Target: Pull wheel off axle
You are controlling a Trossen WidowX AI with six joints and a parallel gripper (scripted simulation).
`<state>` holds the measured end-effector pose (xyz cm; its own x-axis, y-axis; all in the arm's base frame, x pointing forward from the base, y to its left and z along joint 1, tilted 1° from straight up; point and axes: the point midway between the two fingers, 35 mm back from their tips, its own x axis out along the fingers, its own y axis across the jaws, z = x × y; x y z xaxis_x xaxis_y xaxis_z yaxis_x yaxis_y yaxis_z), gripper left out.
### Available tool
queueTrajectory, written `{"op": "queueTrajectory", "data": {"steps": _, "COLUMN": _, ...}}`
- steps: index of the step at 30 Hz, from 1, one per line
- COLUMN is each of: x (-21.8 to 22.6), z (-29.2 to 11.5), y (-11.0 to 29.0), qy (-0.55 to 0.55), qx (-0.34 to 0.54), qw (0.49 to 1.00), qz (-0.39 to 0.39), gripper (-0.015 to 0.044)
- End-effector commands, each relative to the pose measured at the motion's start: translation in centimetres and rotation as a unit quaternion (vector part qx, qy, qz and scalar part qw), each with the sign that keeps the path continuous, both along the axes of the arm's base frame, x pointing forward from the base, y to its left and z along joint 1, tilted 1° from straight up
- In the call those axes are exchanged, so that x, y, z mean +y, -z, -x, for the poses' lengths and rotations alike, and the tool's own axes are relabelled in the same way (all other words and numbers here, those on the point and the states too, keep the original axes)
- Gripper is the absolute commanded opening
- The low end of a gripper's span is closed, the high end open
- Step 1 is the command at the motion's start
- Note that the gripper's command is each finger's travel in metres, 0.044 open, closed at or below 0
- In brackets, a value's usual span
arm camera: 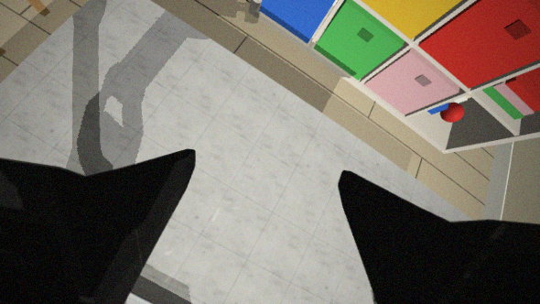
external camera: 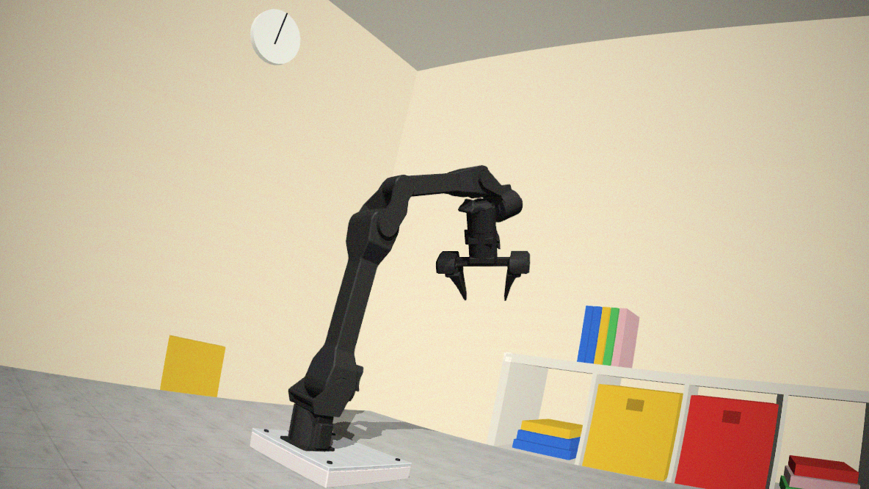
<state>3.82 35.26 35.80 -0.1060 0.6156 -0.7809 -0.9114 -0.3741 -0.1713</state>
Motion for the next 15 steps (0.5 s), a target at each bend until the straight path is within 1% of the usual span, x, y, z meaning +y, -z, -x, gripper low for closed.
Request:
{"op": "queueTrajectory", "data": {"steps": 1, "x": 0.0, "z": -0.2, "y": 0.1, "qy": 0.006, "qx": 0.002, "qw": 1.000, "qz": 0.002, "gripper": 0.0374}}
{"op": "queueTrajectory", "data": {"steps": 4, "x": 0.0, "z": -2.8, "y": 1.2, "qy": 0.088, "qx": 0.037, "qw": 0.995, "qz": 0.022, "gripper": 0.0300}}
{"op": "queueTrajectory", "data": {"steps": 9, "x": -0.7, "z": -8.4, "y": 3.8, "qy": 0.264, "qx": 0.108, "qw": 0.957, "qz": 0.056, "gripper": 0.0300}}
{"op": "queueTrajectory", "data": {"steps": 12, "x": -1.6, "z": -11.7, "y": 5.3, "qy": 0.366, "qx": 0.150, "qw": 0.916, "qz": 0.071, "gripper": 0.0300}}
{"op": "queueTrajectory", "data": {"steps": 15, "x": -2.9, "z": -14.9, "y": 6.9, "qy": 0.464, "qx": 0.189, "qw": 0.862, "qz": 0.081, "gripper": 0.0300}}
